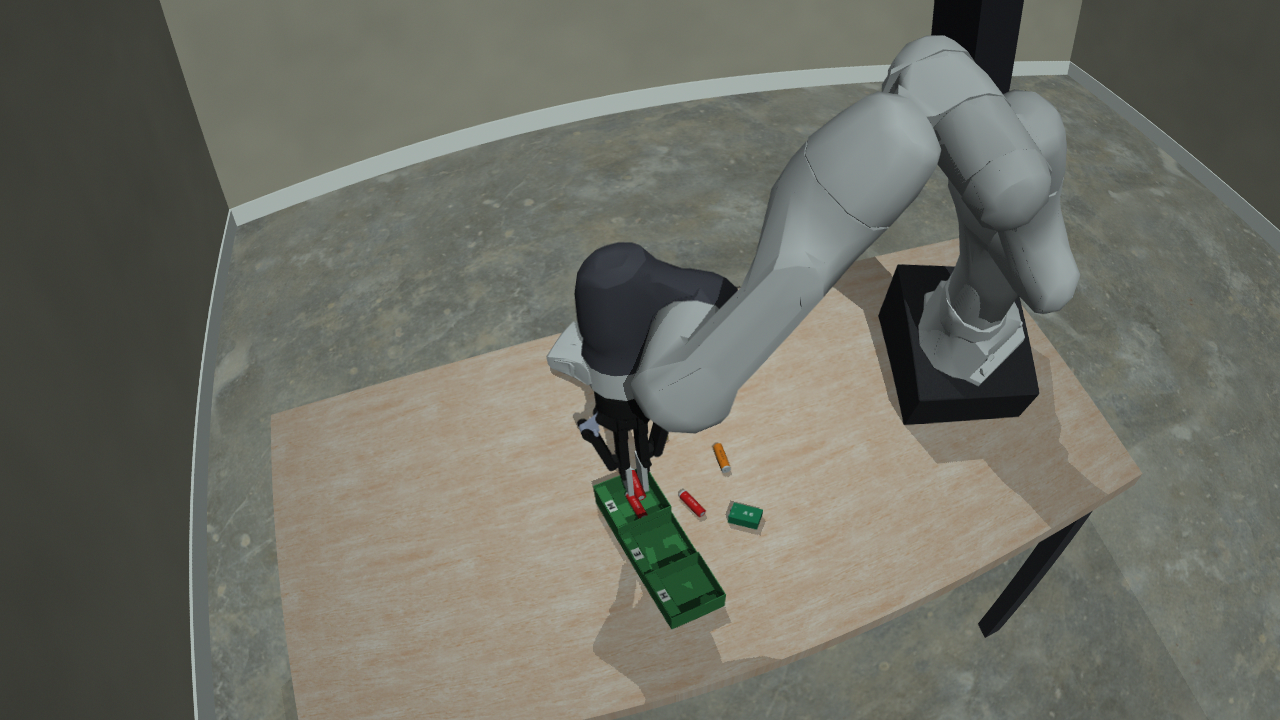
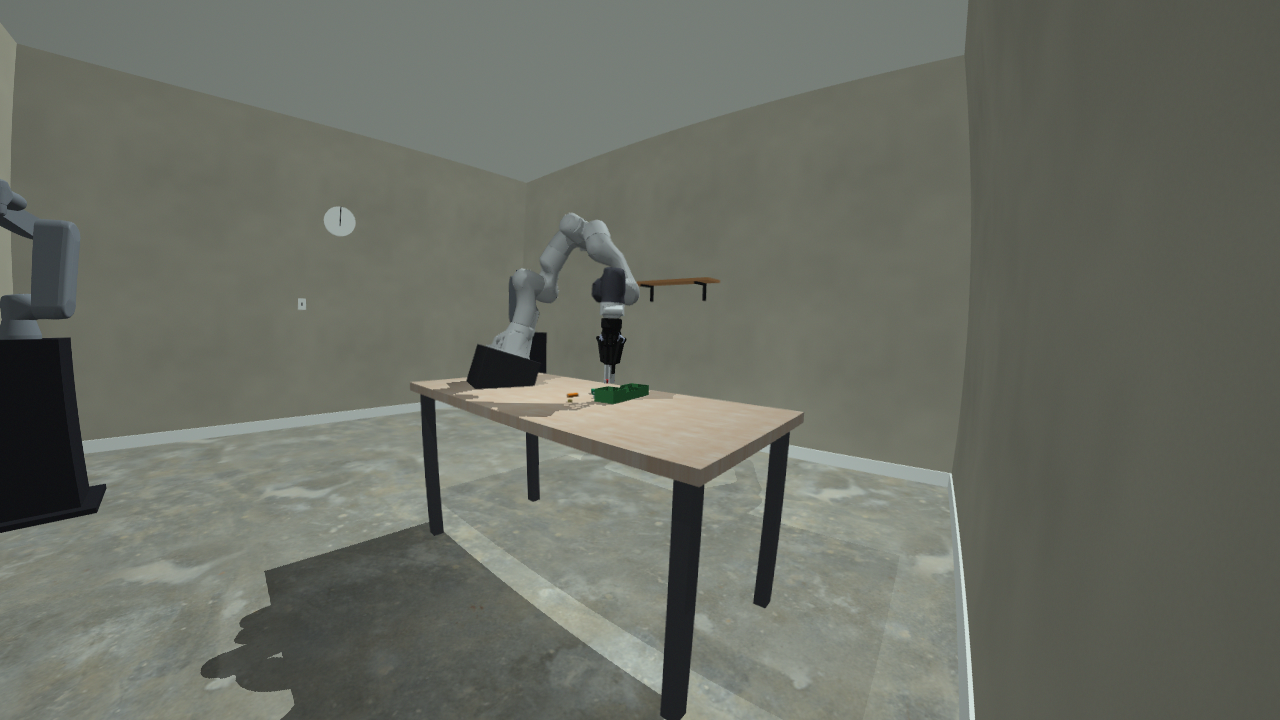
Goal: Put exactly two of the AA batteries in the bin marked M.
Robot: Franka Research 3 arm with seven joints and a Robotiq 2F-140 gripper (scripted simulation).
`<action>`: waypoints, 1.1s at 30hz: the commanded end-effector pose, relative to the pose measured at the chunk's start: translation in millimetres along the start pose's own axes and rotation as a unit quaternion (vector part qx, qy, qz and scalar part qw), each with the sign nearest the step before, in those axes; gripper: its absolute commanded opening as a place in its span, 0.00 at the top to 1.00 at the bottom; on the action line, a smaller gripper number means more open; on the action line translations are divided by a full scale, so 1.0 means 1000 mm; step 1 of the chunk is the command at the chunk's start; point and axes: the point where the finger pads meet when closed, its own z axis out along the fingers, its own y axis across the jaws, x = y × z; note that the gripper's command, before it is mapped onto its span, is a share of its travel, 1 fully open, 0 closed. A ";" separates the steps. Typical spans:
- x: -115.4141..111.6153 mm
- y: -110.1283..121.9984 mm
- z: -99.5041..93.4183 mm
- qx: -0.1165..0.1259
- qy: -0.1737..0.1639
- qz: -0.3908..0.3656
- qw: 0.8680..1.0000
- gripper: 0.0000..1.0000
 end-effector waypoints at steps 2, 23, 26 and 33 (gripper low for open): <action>0.001 -0.001 -0.001 0.007 -0.005 -0.060 0.998 0.95; 0.001 0.000 -0.001 0.007 -0.005 -0.060 0.998 0.95; 0.001 0.000 0.003 0.007 -0.005 -0.060 0.998 0.95; 0.001 0.000 0.013 0.007 -0.005 -0.060 0.998 0.95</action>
